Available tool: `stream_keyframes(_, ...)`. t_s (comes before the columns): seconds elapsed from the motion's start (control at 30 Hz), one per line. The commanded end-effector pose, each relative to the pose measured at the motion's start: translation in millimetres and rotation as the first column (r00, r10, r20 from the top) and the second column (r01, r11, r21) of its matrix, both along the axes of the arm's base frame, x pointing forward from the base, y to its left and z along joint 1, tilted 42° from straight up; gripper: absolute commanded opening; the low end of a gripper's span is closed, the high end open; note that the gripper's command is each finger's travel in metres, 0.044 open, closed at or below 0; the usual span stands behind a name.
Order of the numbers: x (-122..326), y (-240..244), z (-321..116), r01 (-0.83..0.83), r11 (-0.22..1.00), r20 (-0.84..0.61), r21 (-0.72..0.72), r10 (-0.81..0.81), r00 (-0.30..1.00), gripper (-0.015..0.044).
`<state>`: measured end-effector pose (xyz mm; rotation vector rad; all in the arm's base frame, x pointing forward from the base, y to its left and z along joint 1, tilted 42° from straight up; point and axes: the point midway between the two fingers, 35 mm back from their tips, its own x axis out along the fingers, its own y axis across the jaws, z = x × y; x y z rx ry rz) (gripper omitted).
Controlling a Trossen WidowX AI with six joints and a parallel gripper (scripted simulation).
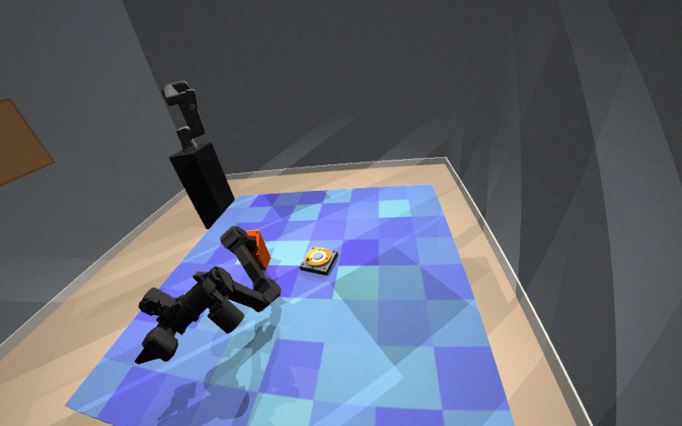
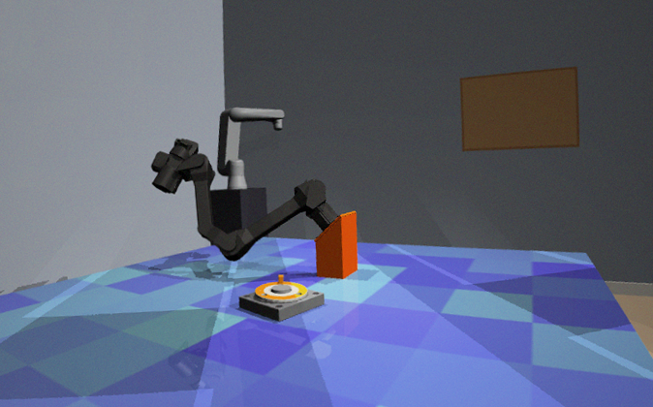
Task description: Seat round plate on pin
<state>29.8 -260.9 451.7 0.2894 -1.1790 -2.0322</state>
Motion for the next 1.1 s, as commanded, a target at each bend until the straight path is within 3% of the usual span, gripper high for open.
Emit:
stream_keyframes(0.0,-3.6,1.9,2.7,0.006,1.0,-0.005,-0.008,-0.006,1.0,0.0374)
stream_keyframes(0.1,-51.8,37.3,39.3,0.106,0.987,-0.08,-0.122,-0.117,0.99,0.0295)
stream_keyframes(0.27,-93.0,89.6,69.8,0.219,0.939,-0.106,-0.265,-0.254,0.961,0.0164)
stream_keyframes(0.47,-141.0,209.9,98.2,0.438,0.738,-0.079,-0.513,-0.549,0.832,0.0006)
stream_keyframes(0.57,-147.4,253.4,100.7,0.51,0.647,-0.062,-0.567,-0.651,0.757,0.0)
stream_keyframes(0.77,-138.1,385.9,83.3,0.692,0.282,0.058,-0.665,-0.904,0.424,0.0)
stream_keyframes(0.83,-131.8,408.7,76.3,0.714,0.203,0.095,-0.671,-0.931,0.353,0.0)
stream_keyframes(1.03,-74.3,516.1,19.3,0.745,-0.255,0.321,-0.617,-0.945,-0.058,0.0)
stream_keyframes(1.07,-70.8,520.3,15.9,0.742,-0.277,0.332,-0.61,-0.94,-0.077,0.0)
